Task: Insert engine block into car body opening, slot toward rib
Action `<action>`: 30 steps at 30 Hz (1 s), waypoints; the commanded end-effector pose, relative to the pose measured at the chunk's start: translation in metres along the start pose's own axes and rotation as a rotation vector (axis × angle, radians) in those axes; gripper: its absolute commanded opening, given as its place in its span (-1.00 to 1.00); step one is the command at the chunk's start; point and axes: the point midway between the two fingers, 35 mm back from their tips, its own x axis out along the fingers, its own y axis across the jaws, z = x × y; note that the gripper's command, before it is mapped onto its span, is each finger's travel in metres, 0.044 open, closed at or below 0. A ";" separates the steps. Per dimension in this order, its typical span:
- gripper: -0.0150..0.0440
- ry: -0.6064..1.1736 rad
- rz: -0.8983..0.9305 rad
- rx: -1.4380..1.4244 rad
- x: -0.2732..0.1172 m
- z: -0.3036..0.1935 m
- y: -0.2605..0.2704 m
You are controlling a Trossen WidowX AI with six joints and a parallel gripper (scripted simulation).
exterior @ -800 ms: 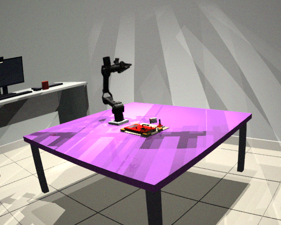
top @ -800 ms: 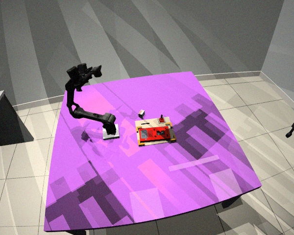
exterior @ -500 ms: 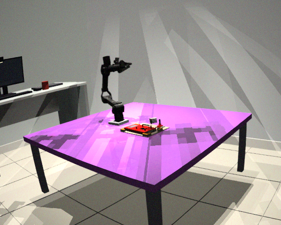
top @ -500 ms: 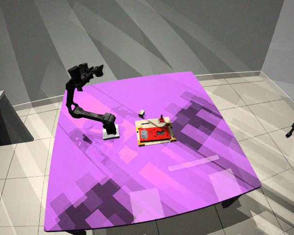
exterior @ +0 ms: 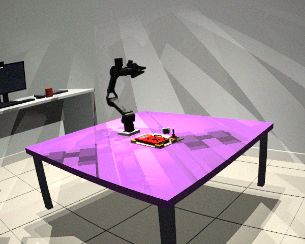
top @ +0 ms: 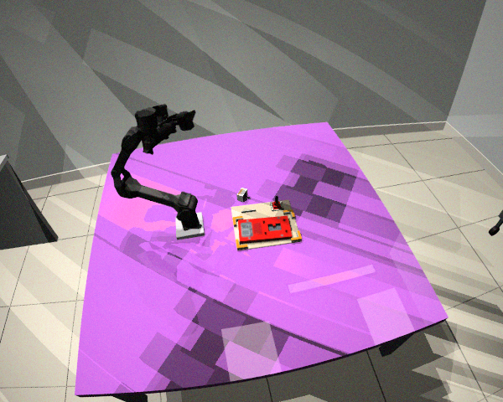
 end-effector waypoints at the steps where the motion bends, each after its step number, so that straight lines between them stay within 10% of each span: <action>1: 1.00 0.038 -0.004 -0.009 0.006 -0.009 -0.019; 30: 1.00 0.410 0.129 -0.233 0.063 -0.105 -0.100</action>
